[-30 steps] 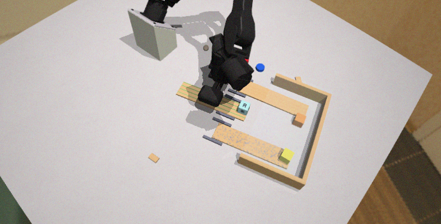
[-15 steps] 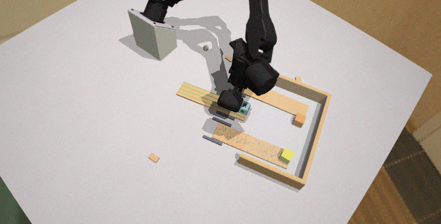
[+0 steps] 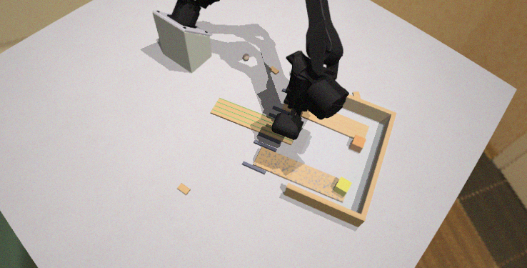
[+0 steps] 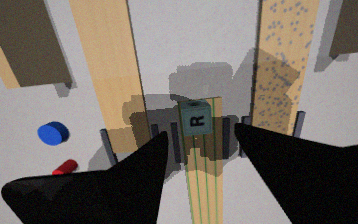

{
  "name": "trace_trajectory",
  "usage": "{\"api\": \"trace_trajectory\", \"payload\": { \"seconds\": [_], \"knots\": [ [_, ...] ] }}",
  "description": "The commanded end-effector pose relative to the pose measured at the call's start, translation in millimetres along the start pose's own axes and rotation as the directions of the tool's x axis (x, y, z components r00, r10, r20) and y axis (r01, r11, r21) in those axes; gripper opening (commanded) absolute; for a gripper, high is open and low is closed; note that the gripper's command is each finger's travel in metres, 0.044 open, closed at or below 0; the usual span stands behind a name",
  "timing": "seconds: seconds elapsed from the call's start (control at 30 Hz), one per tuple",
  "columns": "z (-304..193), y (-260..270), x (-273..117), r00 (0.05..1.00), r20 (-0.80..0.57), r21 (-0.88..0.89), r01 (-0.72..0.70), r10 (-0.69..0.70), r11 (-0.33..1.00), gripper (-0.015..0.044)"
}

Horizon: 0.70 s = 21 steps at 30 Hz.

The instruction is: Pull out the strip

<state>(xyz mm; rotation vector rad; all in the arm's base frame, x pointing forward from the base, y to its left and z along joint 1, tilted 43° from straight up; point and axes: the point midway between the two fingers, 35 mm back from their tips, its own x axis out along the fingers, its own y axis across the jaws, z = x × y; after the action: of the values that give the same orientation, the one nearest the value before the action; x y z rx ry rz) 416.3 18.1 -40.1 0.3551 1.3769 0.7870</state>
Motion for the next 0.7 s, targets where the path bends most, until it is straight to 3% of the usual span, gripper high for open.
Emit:
{"api": "trace_trajectory", "payload": {
  "seconds": [0.0, 0.67],
  "knots": [
    [0, -1, 7, 1.0, 0.001, 0.007, -0.004, 0.004, 1.0, 0.025],
    [0, 0, 39, 1.0, 0.001, 0.007, -0.005, 0.005, 1.0, 0.025]
  ]
}}
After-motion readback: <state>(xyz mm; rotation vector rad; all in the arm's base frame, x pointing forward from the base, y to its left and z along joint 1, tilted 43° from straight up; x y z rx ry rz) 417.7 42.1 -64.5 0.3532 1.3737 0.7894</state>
